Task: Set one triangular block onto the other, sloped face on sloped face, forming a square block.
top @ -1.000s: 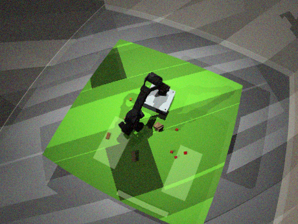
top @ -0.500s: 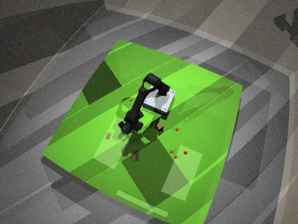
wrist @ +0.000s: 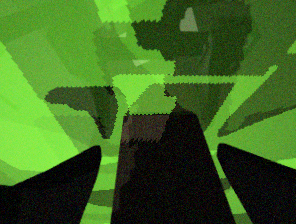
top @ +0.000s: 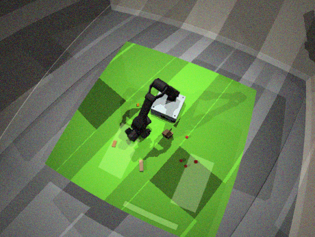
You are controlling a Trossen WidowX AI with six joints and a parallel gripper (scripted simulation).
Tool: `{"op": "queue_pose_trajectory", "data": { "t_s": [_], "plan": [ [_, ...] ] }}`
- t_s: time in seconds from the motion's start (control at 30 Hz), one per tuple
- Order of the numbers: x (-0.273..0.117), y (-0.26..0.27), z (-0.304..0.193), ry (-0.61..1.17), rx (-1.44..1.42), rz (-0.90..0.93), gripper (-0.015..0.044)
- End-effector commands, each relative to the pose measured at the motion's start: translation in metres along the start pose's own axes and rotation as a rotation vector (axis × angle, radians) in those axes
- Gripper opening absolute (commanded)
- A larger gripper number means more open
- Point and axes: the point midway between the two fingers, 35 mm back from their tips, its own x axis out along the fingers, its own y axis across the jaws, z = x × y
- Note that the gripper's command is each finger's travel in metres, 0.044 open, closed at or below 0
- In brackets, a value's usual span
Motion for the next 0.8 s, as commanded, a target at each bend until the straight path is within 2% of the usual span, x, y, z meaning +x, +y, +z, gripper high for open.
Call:
{"op": "queue_pose_trajectory", "data": {
  "t_s": [0.0,0.17,0.4,0.6,0.77],
  "plan": [
    [0.0020,0.0002,-0.0003,0.004,-0.005,0.000,0.0335],
    [0.0020,0.0002,-0.0003,0.004,-0.005,0.000,0.0204],
    [0.0020,0.0002,-0.0003,0.004,-0.005,0.000,0.0157],
    [-0.0012,0.0004,-0.0011,0.000,-0.001,0.001,0.0000],
    [-0.0012,0.0004,-0.0011,0.000,-0.001,0.001,0.0000]
  ]
}}
